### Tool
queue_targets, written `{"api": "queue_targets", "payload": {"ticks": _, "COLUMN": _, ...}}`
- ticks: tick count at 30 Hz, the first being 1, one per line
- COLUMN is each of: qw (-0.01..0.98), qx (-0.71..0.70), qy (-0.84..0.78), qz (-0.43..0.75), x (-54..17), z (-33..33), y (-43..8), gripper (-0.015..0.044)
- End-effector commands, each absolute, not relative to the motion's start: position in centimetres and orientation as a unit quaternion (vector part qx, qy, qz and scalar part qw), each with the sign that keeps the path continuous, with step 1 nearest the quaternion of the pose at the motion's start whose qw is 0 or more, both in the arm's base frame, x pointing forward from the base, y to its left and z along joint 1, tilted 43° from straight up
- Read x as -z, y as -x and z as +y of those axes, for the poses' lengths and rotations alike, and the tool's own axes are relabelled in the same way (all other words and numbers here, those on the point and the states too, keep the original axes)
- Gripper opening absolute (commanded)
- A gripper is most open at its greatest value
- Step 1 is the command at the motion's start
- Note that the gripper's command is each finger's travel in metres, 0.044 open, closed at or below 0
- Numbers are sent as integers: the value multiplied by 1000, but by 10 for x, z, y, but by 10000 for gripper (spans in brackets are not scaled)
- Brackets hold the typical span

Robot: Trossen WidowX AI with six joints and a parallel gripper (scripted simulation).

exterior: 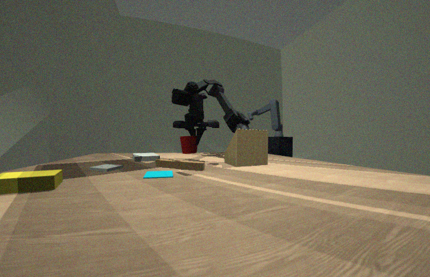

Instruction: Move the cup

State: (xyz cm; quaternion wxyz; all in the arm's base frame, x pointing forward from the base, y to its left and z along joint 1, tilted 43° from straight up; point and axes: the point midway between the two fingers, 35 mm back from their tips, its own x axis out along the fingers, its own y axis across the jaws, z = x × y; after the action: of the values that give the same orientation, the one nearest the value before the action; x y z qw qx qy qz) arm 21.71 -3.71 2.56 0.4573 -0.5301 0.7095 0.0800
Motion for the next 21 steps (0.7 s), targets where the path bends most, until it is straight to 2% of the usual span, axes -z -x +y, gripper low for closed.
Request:
{"api": "queue_targets", "payload": {"ticks": 1, "qw": 462, "qx": -80, "qy": 529, "qz": 707, "x": -22, "z": -31, "y": -224, "gripper": 0}}
{"api": "queue_targets", "payload": {"ticks": 21, "qw": 463, "qx": -80, "qy": 529, "qz": 707, "x": -5, "z": -12, "y": -246, "gripper": 0}}
